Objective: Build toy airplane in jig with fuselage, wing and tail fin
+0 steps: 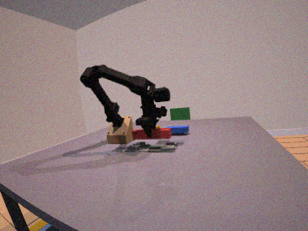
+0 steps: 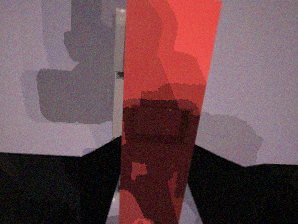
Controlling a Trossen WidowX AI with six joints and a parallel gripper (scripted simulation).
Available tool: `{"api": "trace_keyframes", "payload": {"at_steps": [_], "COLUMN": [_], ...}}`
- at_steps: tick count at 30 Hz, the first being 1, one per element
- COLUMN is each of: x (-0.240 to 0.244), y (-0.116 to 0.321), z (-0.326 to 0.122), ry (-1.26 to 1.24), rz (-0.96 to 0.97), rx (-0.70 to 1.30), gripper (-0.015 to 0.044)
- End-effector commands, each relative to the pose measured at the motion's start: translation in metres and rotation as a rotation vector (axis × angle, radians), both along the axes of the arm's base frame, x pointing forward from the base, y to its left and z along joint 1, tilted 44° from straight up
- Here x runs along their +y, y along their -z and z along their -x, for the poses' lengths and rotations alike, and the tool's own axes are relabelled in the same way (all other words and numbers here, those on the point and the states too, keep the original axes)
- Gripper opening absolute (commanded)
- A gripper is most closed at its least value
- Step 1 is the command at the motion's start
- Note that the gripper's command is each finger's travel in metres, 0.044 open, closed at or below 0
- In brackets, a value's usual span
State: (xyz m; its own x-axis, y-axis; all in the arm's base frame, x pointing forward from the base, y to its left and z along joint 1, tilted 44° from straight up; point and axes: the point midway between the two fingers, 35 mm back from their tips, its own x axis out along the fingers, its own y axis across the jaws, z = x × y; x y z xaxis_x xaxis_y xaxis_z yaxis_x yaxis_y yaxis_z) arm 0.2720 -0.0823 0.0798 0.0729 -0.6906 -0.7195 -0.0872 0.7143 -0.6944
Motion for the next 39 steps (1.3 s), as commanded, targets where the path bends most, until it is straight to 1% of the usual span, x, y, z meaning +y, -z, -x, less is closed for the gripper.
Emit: {"api": "trace_keyframes", "payload": {"at_steps": [1, 20, 25, 30, 39], "x": [-0.006, -0.024, -0.022, -0.022, -0.022], "y": [0.005, 0.022, 0.020, 0.020, 0.020], "z": [0.000, -0.001, -0.001, -0.001, -0.001], "ry": [-0.002, -0.002, 0.002, 0.002, 0.002], "rz": [0.004, 0.007, 0.005, 0.005, 0.005], "rx": [0.006, 0.005, 0.002, 0.002, 0.002], "gripper": [0.0195, 0.0195, 0.0162, 0.0031, 0.0267]}}
